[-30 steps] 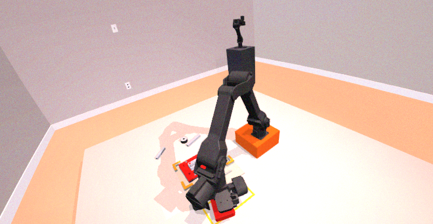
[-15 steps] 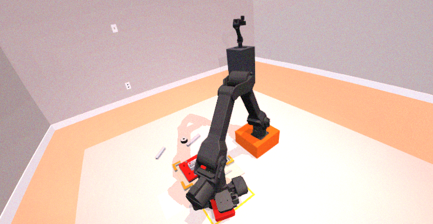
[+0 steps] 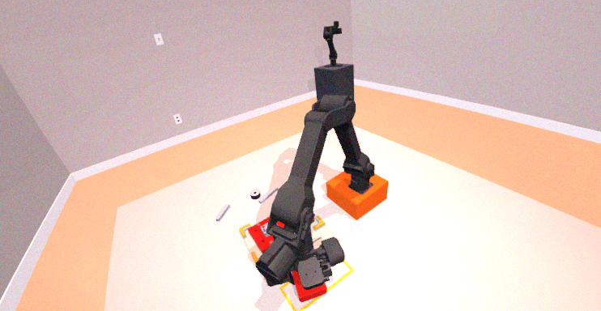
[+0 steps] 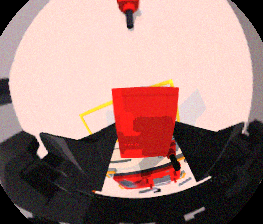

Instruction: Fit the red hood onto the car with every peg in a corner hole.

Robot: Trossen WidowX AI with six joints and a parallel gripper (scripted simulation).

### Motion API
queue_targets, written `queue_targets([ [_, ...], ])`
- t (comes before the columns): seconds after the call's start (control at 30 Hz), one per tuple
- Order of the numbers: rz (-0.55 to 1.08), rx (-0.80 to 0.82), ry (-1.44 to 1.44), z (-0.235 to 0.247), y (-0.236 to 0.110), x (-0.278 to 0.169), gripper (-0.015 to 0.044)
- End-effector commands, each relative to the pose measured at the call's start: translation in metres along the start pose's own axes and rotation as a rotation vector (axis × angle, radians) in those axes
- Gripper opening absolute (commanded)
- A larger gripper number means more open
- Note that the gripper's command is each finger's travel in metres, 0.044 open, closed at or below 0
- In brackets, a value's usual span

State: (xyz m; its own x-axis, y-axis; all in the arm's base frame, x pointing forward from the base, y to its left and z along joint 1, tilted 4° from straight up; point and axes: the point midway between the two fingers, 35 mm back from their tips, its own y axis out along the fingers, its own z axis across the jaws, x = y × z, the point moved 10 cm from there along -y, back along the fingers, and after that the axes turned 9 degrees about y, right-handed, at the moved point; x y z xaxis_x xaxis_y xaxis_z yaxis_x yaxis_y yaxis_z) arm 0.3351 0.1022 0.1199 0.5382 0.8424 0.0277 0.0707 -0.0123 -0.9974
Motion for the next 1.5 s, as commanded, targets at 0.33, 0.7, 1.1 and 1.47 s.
queue_targets([
  [0.33,-0.013,-0.011,0.003,-0.001,-0.062,0.001,0.0],
  [0.7,-0.007,-0.005,0.041,-0.006,-0.067,-0.006,0.0],
  [1.1,-0.006,0.001,0.394,-0.046,-0.067,-0.057,0.0],
  [1.47,-0.008,0.001,0.726,-0.073,-0.069,-0.108,0.0],
])
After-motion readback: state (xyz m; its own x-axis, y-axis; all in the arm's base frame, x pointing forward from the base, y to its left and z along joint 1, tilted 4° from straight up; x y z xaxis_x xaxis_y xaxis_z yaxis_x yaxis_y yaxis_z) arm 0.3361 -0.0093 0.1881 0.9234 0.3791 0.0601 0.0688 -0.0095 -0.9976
